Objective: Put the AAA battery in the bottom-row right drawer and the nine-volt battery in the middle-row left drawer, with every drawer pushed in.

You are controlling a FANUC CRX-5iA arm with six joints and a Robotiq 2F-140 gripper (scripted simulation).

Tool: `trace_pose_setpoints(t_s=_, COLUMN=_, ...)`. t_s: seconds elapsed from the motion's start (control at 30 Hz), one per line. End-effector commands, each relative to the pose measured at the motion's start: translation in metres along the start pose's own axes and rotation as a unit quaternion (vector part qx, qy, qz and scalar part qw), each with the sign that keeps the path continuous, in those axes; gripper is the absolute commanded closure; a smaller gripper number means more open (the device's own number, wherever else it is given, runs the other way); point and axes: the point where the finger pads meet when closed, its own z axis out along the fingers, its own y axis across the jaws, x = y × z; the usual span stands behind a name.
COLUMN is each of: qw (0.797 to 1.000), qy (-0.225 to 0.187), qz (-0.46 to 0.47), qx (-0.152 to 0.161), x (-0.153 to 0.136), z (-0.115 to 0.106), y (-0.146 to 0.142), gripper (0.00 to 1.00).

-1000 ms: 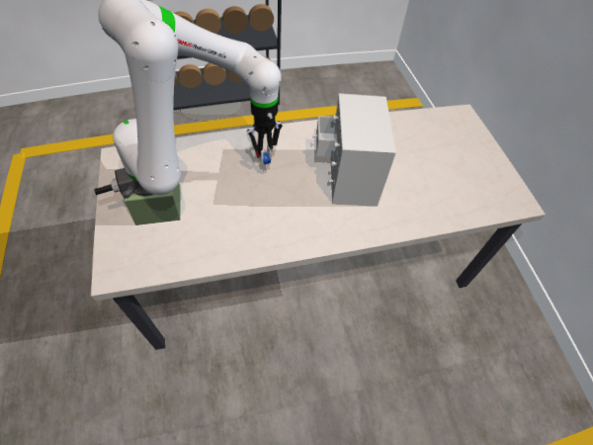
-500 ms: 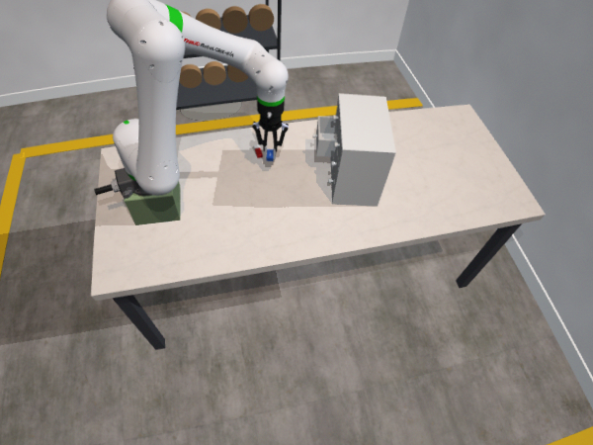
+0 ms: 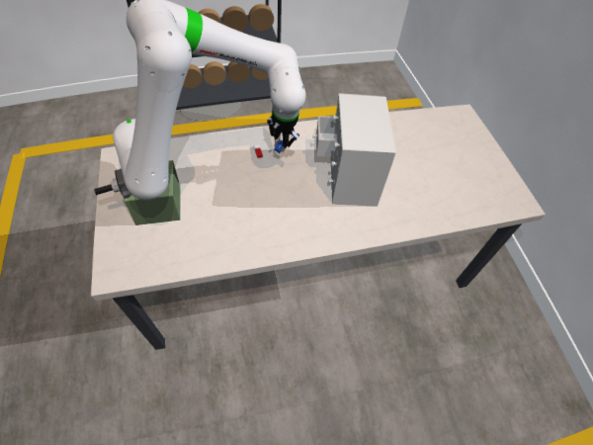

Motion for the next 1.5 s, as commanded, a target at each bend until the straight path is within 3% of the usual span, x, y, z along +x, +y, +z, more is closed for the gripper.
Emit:
trace_pose_setpoints(t_s=0.0, qw=0.99, qy=-0.018, qz=0.129, qx=-0.048, x=0.004, z=0.003, y=0.0, gripper=0.86)
trace_pose_setpoints(t_s=0.27, qw=0.974, qy=0.04, qz=0.22, qx=-0.034, x=0.008, z=0.004, y=0.001, gripper=0.86)
trace_pose_setpoints(t_s=0.63, qw=0.947, qy=0.094, qz=0.304, qx=-0.038, x=0.011, z=-0.005, y=-0.002, gripper=0.86)
trace_pose_setpoints(t_s=1.0, qw=0.931, qy=0.139, qz=0.335, qx=-0.041, x=0.023, z=-0.048, y=-0.012, gripper=0.86)
trace_pose_setpoints(t_s=1.47, qw=0.926, qy=0.182, qz=0.328, qx=-0.034, x=0.037, z=-0.098, y=-0.025, gripper=0.86)
